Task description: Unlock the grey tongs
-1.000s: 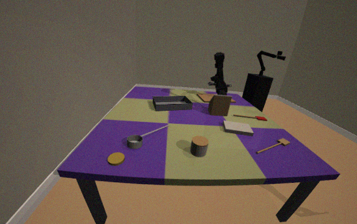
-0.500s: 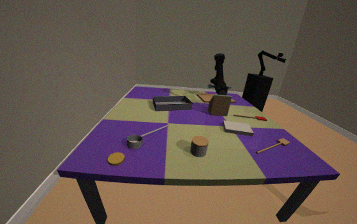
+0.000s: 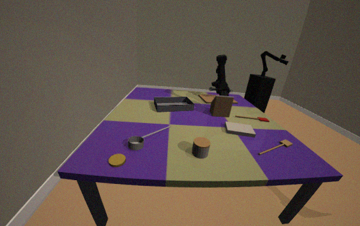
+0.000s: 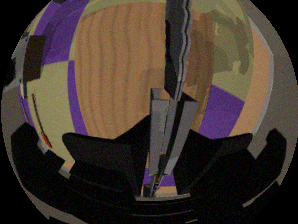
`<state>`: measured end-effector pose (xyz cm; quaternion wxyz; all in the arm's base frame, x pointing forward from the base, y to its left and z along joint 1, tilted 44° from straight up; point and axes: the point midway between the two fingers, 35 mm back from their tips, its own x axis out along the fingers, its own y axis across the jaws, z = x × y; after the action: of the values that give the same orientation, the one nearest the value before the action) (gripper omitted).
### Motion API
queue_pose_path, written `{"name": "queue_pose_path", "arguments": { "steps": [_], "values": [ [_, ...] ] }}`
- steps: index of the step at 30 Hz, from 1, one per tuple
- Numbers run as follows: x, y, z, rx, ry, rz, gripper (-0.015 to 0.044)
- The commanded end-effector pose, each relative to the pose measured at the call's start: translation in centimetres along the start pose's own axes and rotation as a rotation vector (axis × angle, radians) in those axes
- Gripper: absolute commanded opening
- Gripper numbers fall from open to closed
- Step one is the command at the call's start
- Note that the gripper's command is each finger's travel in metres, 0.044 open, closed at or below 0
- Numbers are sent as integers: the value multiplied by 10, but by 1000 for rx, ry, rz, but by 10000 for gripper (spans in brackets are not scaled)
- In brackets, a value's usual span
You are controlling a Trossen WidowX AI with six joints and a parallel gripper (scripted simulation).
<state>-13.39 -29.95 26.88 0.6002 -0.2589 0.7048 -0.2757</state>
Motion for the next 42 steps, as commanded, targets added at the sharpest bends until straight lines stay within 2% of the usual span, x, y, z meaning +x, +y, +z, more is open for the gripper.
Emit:
{"name": "queue_pose_path", "arguments": {
  "steps": [1, 10, 32, 37, 42],
  "values": [
    [7, 0, 0, 2, 6, 2, -150],
    [14, 1, 0, 3, 6, 1, -150],
    [13, 1, 1, 0, -2, 2, 427],
    [11, 1, 0, -7, 8, -5, 440],
    [-7, 11, -3, -35, 48, -32, 440]
  ]
}}
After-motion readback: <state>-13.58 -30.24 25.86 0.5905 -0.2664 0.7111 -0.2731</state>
